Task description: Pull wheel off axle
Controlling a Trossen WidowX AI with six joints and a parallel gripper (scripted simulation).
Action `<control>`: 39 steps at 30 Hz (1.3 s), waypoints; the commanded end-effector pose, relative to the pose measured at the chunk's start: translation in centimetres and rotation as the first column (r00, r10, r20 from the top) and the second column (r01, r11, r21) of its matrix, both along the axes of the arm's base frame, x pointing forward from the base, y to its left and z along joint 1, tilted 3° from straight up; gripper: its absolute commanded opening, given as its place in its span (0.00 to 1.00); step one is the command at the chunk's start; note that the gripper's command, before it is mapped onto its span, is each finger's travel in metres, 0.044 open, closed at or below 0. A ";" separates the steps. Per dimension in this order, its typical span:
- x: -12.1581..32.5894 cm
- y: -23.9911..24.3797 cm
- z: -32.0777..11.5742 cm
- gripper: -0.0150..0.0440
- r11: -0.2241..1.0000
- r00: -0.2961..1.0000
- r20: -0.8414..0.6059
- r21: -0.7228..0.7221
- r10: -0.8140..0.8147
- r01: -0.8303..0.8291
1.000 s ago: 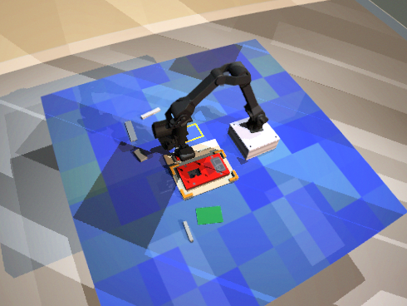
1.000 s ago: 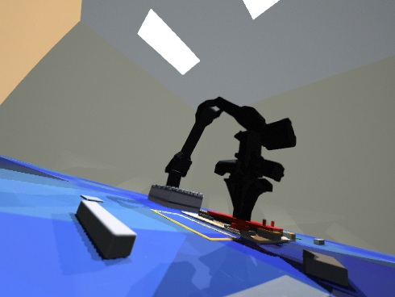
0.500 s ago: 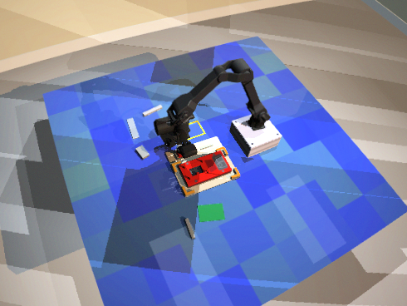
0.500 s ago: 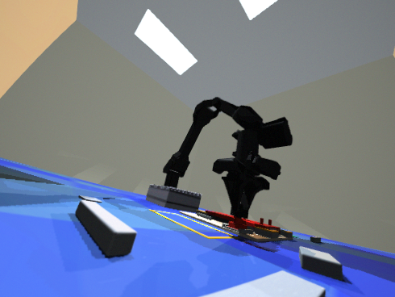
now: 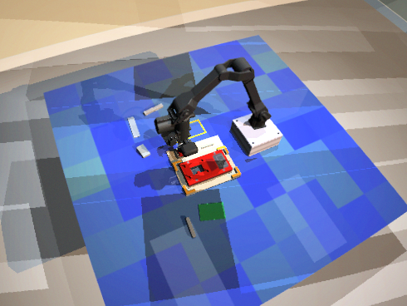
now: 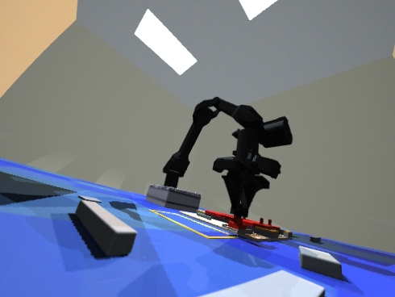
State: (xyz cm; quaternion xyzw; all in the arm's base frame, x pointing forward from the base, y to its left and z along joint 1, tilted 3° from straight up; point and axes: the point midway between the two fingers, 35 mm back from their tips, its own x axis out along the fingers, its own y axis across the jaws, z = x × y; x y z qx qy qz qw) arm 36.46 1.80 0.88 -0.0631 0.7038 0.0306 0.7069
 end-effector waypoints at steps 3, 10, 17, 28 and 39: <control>0.1 0.0 0.6 0.25 1.000 1.000 0.007 -0.001 0.000 0.000; 0.1 0.0 0.9 0.25 1.000 1.000 0.007 -0.001 0.001 -0.001; 0.1 0.0 1.1 0.25 1.000 1.000 0.006 -0.001 0.001 -0.001; 0.1 0.1 1.5 0.25 1.000 1.000 0.006 -0.002 0.002 -0.002; 0.1 0.1 1.8 0.25 1.000 1.000 0.005 -0.002 0.002 -0.002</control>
